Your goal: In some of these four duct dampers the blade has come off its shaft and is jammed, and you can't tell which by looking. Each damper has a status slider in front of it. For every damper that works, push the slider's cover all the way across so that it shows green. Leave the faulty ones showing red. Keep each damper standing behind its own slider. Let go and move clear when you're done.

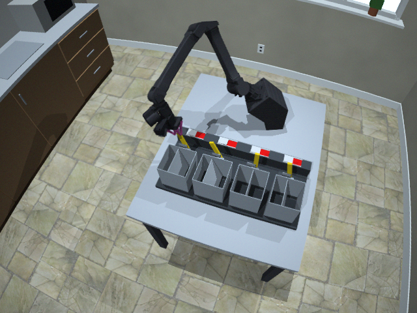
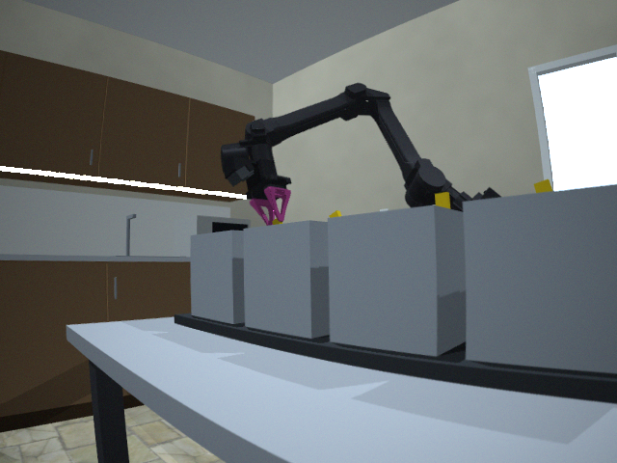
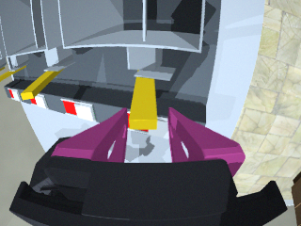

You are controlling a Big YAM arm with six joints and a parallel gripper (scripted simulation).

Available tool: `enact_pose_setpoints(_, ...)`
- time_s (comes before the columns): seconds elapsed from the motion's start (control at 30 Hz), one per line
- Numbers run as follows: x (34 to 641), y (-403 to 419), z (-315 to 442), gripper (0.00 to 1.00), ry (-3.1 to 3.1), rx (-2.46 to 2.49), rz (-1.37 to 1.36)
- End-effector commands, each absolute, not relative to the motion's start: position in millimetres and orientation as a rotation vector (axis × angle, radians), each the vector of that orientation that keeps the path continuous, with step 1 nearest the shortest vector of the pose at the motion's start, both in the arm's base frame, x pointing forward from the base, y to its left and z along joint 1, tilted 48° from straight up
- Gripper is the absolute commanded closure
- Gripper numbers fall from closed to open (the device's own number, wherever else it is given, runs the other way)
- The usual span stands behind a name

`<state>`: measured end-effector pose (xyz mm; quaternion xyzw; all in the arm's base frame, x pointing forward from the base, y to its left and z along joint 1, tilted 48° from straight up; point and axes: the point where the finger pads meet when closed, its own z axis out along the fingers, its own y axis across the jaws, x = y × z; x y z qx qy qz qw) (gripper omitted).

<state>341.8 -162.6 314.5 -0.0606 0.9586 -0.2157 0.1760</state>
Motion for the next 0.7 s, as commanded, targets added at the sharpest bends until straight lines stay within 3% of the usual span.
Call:
enact_pose_setpoints(0.0, 345.9, -156.2, 336.2, 0.64, 2.691, -0.162, -0.614)
enact_pose_setpoints(0.67, 332.3, -141.8, 365.1, 0.64, 2.699, -0.163, -0.611)
